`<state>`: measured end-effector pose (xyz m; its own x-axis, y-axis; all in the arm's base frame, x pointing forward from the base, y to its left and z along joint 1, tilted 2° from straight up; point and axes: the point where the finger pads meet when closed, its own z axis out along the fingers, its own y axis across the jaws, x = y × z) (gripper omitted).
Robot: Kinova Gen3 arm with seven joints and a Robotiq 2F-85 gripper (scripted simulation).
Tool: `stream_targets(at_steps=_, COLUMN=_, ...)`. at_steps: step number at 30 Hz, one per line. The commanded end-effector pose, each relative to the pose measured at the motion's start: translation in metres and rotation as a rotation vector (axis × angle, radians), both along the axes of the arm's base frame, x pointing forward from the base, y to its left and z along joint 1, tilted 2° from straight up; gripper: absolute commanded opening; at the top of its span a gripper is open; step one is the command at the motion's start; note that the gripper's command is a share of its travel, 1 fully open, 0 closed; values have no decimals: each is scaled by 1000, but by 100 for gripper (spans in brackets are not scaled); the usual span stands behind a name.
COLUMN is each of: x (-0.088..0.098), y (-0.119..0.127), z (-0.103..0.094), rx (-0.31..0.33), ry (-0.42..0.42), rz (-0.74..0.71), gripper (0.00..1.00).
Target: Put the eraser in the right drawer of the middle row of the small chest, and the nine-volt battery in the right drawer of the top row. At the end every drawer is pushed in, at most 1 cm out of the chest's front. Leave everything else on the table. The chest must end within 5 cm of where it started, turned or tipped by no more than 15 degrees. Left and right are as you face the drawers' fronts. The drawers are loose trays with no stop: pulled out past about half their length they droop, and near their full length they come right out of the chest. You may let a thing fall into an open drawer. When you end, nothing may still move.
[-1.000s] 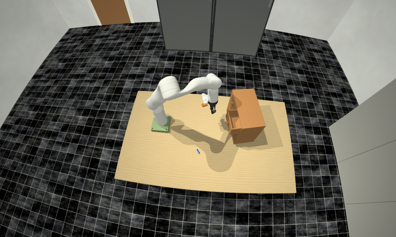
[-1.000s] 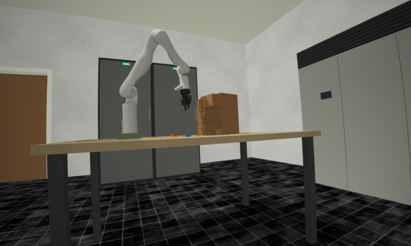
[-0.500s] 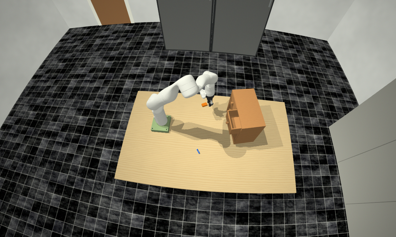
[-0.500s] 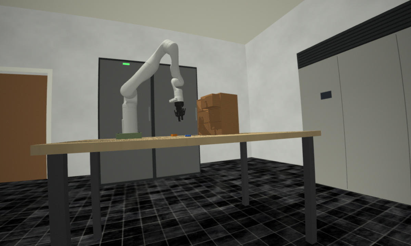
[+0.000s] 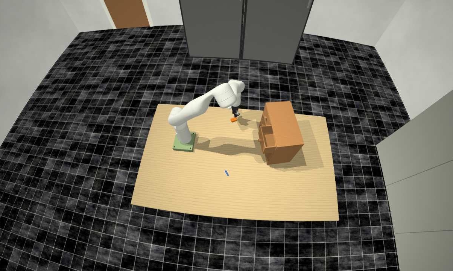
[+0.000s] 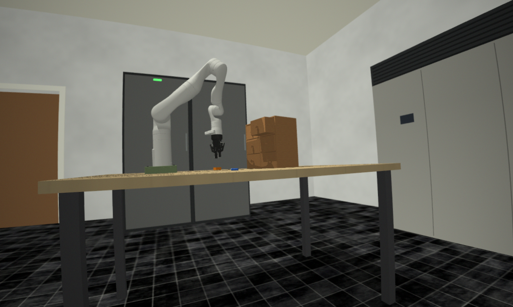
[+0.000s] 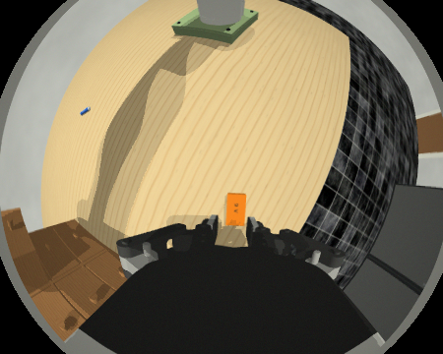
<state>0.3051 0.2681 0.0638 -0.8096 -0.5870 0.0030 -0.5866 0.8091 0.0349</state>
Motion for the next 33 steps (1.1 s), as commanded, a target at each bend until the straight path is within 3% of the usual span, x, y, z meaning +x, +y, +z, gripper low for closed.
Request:
stream_targets(at_steps=1, x=-3, y=3, z=-1, rx=0, ry=4, rz=9, gripper=42)
stream_targets(at_steps=25, x=-3, y=3, z=-2, rx=0, ry=4, rz=9, gripper=42)
stream_targets(at_steps=33, x=-3, y=3, z=-10, rx=1, ry=4, rz=9, gripper=42)
